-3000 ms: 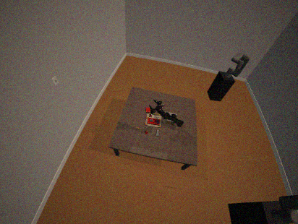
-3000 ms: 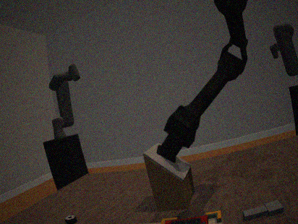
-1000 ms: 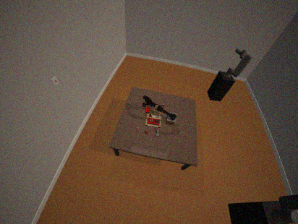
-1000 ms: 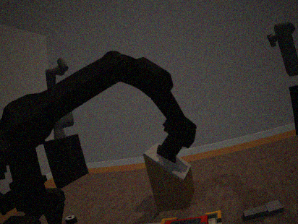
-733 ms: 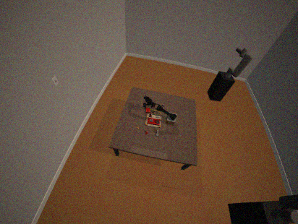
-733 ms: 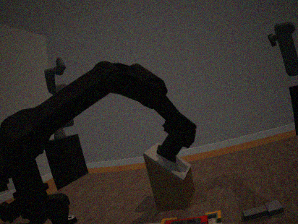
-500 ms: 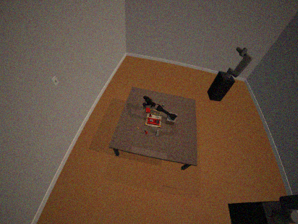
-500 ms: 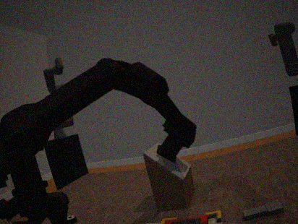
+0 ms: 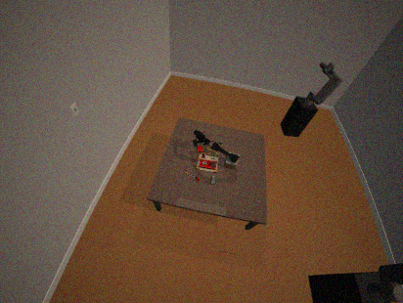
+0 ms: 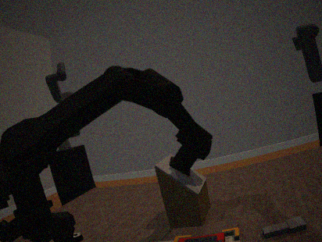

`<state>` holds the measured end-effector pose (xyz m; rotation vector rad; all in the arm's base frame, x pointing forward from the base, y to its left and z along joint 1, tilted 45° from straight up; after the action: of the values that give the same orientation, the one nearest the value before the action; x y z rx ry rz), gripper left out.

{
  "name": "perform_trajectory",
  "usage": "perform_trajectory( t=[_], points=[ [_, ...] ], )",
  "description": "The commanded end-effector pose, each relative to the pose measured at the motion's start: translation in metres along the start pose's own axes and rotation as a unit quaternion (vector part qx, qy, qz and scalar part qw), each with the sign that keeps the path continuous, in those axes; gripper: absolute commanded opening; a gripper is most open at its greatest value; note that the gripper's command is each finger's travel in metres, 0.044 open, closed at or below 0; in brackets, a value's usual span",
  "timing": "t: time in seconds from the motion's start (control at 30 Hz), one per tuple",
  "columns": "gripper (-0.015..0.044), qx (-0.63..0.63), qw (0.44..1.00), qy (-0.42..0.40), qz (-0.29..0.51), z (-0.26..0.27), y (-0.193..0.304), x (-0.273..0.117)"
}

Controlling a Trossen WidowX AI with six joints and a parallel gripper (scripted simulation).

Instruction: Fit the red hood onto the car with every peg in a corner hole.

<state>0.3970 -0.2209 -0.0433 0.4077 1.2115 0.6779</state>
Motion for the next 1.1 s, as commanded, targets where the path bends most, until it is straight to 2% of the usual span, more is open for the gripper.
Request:
perform_trajectory(
  t=[0.0, 1.07],
  points=[
    [0.0440, 0.004, 1.000, 0.000, 0.002, -0.002, 0.000, 0.004],
    [0.0440, 0.004, 1.000, 0.000, 0.003, -0.002, 0.000, 0.025]
  ],
)
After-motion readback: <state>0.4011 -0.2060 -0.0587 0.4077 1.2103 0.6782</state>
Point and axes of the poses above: the point midway between the two fingers, 35 mm back from their tips, its own x axis out along the fingers, its own z axis across the jaws, y = z × x, the point moved 10 cm from there along -x, back along the fingers, and after that the axes turned 2 degrees about -x, right-handed, at the moved point
